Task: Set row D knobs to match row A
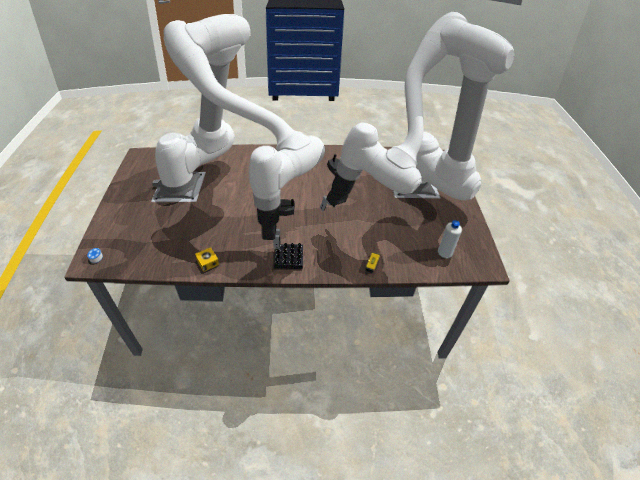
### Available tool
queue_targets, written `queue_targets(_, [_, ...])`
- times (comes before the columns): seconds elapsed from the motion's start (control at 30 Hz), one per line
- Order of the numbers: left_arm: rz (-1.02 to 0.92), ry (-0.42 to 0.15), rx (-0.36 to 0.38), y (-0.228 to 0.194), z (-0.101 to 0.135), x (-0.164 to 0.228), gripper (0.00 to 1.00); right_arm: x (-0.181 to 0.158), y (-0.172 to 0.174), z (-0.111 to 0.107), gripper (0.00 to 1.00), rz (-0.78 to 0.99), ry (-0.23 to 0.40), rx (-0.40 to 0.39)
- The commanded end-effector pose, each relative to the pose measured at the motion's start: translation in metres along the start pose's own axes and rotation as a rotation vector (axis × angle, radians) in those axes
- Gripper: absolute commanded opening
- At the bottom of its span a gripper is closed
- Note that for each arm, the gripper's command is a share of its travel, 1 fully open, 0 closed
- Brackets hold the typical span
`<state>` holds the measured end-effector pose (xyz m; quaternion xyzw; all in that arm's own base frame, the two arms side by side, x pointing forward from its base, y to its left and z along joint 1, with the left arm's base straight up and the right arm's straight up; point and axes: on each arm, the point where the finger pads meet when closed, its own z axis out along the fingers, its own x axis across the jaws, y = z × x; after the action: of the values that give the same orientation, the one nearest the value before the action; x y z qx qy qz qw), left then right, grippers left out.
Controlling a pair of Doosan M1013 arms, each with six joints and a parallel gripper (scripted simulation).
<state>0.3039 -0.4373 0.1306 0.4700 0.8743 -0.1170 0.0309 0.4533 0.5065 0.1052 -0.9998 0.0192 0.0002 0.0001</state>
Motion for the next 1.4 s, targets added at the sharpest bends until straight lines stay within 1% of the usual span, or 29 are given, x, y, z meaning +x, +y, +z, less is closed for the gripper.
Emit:
queue_targets(0.0, [0.0, -0.001, 0.0, 0.0, -0.001, -0.001, 1.0, 0.0, 0.0, -0.001, 0.46, 0.0, 0.001, 0.002])
queue_targets(0.4, [0.0, -0.001, 0.0, 0.0, -0.001, -0.001, 1.0, 0.0, -0.001, 0.005, 0.46, 0.001, 0.001, 0.001])
queue_targets(1.37, [0.0, -0.001, 0.0, 0.0, -0.001, -0.001, 1.0, 0.0, -0.001, 0.037, 0.46, 0.001, 0.001, 0.001])
